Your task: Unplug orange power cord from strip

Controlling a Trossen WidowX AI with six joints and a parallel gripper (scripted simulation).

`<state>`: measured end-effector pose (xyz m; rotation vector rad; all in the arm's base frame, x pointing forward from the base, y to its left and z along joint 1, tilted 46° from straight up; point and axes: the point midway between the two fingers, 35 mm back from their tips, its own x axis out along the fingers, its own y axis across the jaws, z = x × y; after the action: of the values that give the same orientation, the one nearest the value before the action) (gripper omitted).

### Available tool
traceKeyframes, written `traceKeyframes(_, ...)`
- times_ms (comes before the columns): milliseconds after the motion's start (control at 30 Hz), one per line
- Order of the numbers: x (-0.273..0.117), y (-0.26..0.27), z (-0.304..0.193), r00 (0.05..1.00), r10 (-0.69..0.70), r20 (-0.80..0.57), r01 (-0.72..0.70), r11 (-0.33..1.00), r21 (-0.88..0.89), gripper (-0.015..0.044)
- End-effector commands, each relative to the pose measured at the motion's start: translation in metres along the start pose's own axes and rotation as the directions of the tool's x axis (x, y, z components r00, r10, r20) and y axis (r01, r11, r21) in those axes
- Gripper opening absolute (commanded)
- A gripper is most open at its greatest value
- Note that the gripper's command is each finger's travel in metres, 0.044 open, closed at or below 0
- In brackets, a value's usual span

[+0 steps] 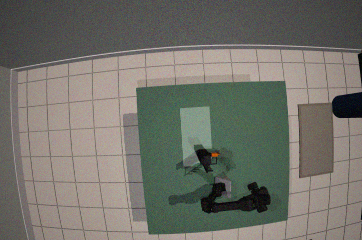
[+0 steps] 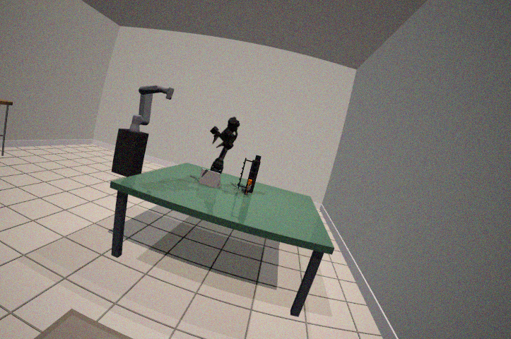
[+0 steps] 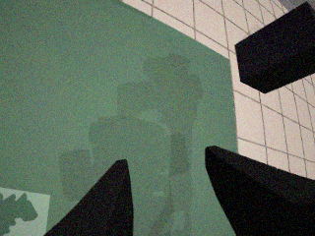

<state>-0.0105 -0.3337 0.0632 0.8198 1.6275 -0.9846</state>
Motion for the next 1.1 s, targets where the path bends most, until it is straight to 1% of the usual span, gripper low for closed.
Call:
traceKeyframes(0, -0.006, 0.05, 0.006, 0.996, 0.088, 0.001, -0.088, 0.996, 0.024, 0.016)
traceKeyframes(167, -0.018, 0.133, 0.005, 0.965, 0.258, -0.037, -0.253, 0.961, 0.111, 0.016)
traceKeyframes(267, -0.027, 0.185, -0.006, 0.93, 0.354, -0.093, -0.334, 0.925, 0.18, 0.016)
traceKeyframes(367, -0.038, 0.233, -0.024, 0.885, 0.433, -0.17, -0.383, 0.886, 0.26, 0.016)
traceKeyframes(500, -0.052, 0.29, -0.057, 0.81, 0.506, -0.296, -0.387, 0.841, 0.378, 0.016)
traceKeyframes(633, -0.068, 0.339, -0.099, 0.72, 0.541, -0.434, -0.314, 0.812, 0.491, 0.016)
traceKeyframes(733, -0.074, 0.353, -0.115, 0.686, 0.544, -0.483, -0.27, 0.807, 0.526, 0.016)
traceKeyframes(1067, -0.074, 0.353, -0.115, 0.686, 0.544, -0.483, -0.27, 0.807, 0.526, 0.016)
